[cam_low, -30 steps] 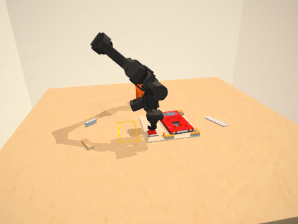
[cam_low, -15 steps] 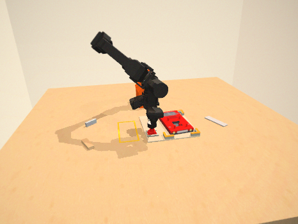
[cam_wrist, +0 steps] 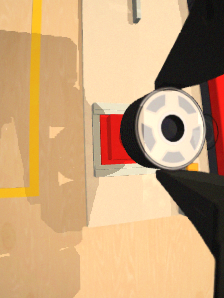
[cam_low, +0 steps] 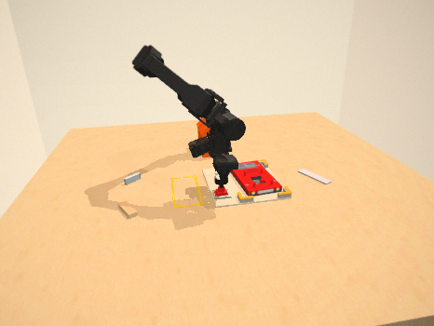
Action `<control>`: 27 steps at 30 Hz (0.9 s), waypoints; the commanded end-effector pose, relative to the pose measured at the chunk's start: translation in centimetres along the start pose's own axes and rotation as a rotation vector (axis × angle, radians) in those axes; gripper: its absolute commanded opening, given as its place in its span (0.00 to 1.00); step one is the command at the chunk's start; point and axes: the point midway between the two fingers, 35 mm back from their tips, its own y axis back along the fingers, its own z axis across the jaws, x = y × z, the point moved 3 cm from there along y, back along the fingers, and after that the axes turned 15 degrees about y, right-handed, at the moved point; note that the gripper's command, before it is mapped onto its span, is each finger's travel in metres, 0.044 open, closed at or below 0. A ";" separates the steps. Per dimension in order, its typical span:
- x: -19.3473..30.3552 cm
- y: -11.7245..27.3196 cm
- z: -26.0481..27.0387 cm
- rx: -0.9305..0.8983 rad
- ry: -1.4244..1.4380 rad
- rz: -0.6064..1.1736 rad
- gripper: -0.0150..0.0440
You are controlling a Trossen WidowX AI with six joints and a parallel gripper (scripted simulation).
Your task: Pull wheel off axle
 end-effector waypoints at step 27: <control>0.1 1.3 0.0 -0.007 0.000 -0.002 0.25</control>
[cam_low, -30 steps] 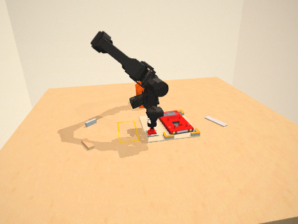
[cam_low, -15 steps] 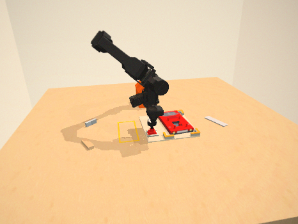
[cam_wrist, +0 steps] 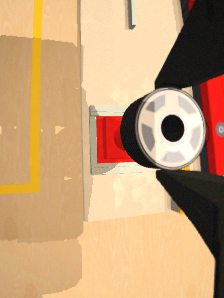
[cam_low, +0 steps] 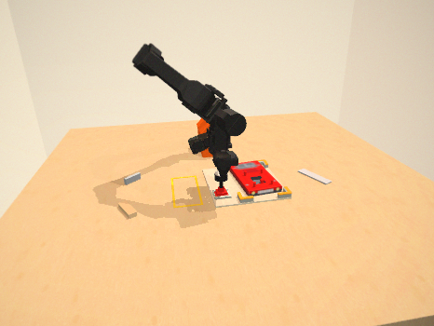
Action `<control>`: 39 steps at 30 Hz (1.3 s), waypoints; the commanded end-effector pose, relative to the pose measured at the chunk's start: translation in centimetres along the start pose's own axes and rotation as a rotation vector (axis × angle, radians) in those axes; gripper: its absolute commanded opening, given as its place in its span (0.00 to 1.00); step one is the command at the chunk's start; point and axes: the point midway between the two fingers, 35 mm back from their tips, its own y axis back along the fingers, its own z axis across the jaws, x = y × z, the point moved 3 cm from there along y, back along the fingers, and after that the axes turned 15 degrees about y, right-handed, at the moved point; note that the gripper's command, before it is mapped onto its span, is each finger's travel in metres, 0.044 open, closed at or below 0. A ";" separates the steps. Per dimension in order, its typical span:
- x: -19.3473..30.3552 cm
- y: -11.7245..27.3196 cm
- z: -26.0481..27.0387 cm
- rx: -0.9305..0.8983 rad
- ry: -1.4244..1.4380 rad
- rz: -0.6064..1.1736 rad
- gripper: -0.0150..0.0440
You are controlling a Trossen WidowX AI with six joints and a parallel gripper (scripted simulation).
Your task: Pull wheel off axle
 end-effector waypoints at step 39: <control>-1.0 3.6 -1.0 0.002 0.006 -0.002 0.25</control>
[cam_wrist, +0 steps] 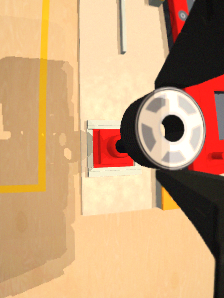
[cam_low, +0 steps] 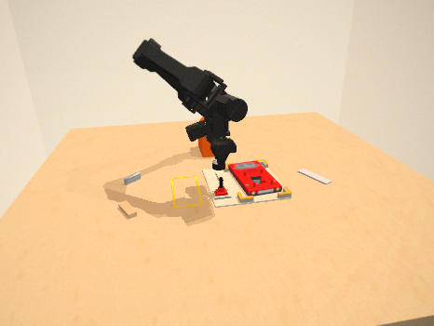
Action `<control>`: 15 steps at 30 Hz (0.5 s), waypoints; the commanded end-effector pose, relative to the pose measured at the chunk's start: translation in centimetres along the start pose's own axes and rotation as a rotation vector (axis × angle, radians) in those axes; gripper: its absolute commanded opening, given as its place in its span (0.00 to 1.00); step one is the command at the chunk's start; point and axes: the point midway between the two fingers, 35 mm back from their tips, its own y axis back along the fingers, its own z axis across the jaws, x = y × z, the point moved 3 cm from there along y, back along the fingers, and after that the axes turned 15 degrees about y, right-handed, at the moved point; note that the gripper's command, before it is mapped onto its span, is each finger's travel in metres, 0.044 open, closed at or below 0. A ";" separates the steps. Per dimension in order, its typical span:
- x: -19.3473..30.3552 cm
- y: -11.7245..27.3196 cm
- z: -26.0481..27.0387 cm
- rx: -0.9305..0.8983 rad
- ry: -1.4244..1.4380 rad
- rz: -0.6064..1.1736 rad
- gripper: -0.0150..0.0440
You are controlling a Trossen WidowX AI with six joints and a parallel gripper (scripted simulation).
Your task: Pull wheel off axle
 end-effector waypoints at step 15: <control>-4.1 0.5 -3.1 -0.003 0.000 0.002 0.25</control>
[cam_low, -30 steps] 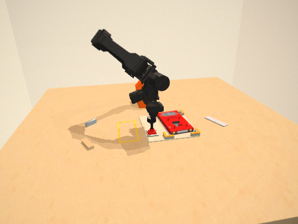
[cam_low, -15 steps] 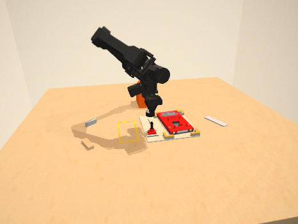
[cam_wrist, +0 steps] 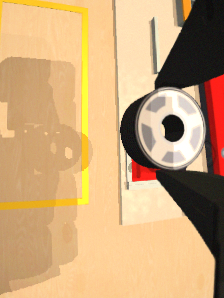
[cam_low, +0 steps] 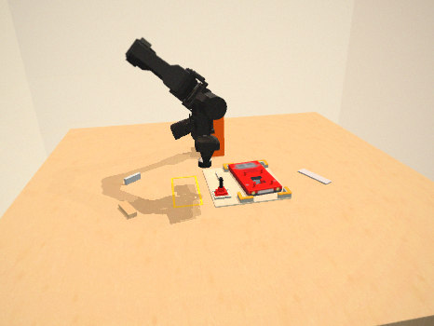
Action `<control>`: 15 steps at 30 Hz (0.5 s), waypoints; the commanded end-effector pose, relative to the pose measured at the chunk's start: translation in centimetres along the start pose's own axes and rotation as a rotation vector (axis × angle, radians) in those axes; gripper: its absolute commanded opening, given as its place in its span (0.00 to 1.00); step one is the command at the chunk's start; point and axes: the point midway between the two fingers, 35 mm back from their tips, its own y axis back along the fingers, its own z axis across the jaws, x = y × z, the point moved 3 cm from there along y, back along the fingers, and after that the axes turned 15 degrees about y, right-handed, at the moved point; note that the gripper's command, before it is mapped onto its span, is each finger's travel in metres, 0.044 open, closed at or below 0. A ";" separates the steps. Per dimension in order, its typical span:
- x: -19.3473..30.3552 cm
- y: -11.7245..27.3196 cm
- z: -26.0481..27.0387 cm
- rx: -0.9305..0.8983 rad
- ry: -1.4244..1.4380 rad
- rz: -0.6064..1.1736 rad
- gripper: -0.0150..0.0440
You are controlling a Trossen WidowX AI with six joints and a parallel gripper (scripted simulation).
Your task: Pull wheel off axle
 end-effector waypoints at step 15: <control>-3.6 0.4 -3.6 -0.001 0.003 -0.006 0.25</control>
